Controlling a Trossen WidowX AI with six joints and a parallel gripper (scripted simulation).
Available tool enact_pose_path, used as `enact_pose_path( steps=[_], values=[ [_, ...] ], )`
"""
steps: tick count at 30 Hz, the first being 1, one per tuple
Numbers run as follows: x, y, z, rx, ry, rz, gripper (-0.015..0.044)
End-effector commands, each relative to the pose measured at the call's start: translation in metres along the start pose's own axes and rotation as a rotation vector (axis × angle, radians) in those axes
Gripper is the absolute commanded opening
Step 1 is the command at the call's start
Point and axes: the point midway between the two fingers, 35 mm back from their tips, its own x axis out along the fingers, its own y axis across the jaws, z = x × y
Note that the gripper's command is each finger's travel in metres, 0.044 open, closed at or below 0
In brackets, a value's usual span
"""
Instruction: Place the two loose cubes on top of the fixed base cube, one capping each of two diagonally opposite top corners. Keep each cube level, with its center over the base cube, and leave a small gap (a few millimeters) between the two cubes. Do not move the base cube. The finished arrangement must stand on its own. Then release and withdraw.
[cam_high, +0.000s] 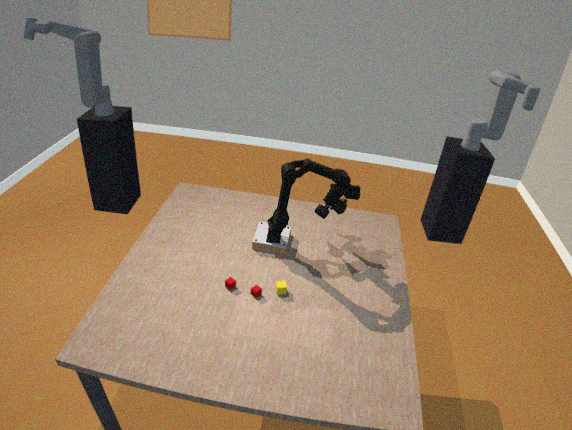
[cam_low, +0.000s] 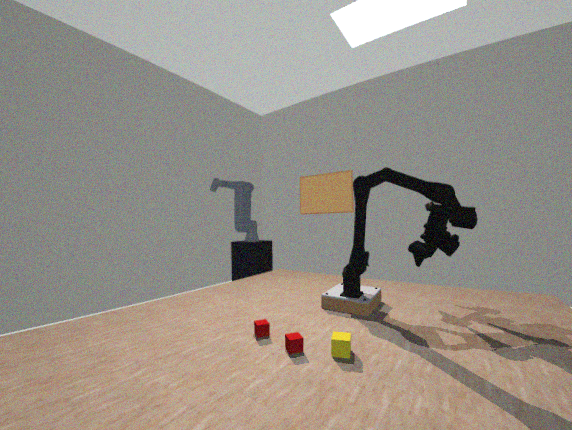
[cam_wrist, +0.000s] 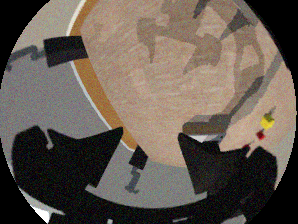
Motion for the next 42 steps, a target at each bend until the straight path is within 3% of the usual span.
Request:
enact_pose_path(
  steps=[1,5,6,26,42],
  values=[
    [0.0,0.0,0.0,0.002,-0.001,0.001,0.0374],
    [-0.008,-0.009,0.011,0.047,-0.028,0.016,0.0269],
    [-0.012,-0.013,0.016,0.068,-0.04,0.023,0.0265],
    [-0.084,-0.14,0.096,0.534,-0.287,0.128,0.0265],
    [-0.126,-0.276,0.1,0.933,-0.448,0.165,0.0265]
  ],
)
